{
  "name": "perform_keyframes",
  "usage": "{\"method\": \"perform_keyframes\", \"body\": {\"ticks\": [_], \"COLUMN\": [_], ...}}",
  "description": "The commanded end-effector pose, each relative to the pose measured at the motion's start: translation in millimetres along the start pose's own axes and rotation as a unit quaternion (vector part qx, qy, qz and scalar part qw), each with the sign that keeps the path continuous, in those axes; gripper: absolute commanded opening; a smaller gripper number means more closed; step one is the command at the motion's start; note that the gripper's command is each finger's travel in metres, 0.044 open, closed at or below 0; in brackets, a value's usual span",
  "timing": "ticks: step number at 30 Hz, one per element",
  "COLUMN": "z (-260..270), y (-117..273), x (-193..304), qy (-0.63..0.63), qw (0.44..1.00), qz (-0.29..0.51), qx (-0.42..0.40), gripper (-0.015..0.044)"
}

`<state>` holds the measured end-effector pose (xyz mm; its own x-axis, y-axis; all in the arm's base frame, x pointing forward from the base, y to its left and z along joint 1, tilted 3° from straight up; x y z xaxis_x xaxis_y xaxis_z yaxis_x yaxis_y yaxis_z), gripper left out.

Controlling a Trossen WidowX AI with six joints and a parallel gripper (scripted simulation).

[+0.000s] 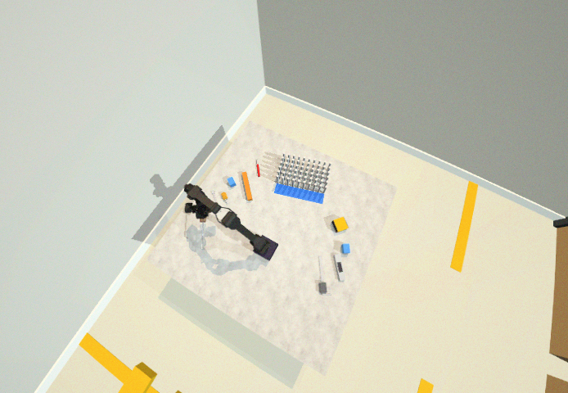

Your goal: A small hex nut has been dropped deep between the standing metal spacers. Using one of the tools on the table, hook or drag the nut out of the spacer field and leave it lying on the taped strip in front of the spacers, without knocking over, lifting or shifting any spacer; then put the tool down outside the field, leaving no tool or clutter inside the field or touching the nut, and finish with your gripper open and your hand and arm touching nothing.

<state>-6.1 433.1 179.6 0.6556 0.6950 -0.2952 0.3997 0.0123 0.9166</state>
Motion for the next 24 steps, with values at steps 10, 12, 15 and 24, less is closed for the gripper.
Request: {"method": "perform_keyframes", "body": {"ticks": [10,12,15,24], "z": [-7.9,-7.2,3.7,45.9], "y": [48.7,49.3,57.0,83.9], "x": [-20.9,-20.4,-14.9,1.4], "qy": [0.007,0.004,-0.032,-0.17], "qw": [1.0,1.0,0.999,0.983], "qz": [0.009,0.01,0.022,0.064], "qx": [0.009,0.009,0.011,0.02], "gripper": [0.0,0.0,0.0,0.0]}}
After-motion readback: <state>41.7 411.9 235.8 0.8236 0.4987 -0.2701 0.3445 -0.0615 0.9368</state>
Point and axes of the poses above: the point midway between the two fingers, 35 mm back from their tips, its own y axis back along the fingers, its own z axis across the jaws, x = y × z, the point moved 10 cm from there along y, back along the fingers, and after that the axes turned 2 degrees about y, right-handed, at the moved point
